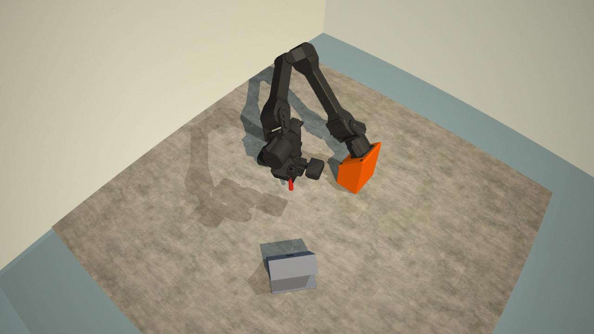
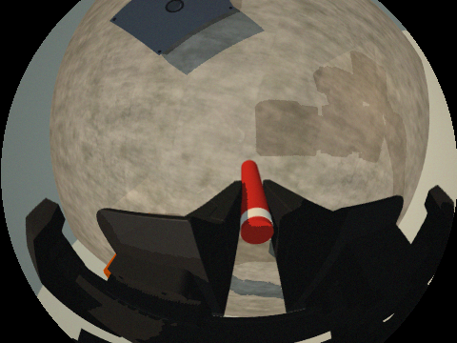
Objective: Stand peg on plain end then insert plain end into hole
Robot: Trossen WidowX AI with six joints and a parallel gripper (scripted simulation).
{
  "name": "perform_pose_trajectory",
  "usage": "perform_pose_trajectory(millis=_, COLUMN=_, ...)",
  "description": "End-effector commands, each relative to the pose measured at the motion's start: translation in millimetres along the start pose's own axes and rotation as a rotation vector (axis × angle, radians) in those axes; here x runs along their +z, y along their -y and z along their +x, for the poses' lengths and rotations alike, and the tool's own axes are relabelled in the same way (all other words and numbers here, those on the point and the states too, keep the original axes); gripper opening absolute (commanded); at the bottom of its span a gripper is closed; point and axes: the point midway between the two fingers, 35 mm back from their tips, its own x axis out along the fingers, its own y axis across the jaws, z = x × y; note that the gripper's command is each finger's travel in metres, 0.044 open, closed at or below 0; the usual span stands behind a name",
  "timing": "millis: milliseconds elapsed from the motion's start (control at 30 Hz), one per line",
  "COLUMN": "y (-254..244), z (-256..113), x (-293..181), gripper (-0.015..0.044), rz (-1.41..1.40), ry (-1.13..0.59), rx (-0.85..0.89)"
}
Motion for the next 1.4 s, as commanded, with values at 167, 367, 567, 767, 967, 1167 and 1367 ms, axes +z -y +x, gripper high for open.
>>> perform_pose_trajectory(millis=167, y=-8.0, z=6.9, x=5.9, gripper=0.0000, rz=0.009, ry=0.038, rx=0.082)
perform_pose_trajectory(millis=367, y=-12.9, z=10.6, x=11.6, gripper=0.0000, rz=0.016, ry=0.075, rx=0.137)
perform_pose_trajectory(millis=567, y=-17.1, z=13.7, x=17.9, gripper=0.0000, rz=0.021, ry=0.116, rx=0.188)
perform_pose_trajectory(millis=767, y=-20.6, z=16.0, x=24.6, gripper=0.0000, rz=0.025, ry=0.162, rx=0.235)
perform_pose_trajectory(millis=967, y=-23.2, z=17.7, x=31.6, gripper=0.0000, rz=0.028, ry=0.212, rx=0.279)
perform_pose_trajectory(millis=1167, y=-25.0, z=18.7, x=38.8, gripper=0.0000, rz=0.029, ry=0.266, rx=0.318)
perform_pose_trajectory(millis=1367, y=-26.0, z=19.1, x=46.1, gripper=0.0000, rz=0.029, ry=0.323, rx=0.352)
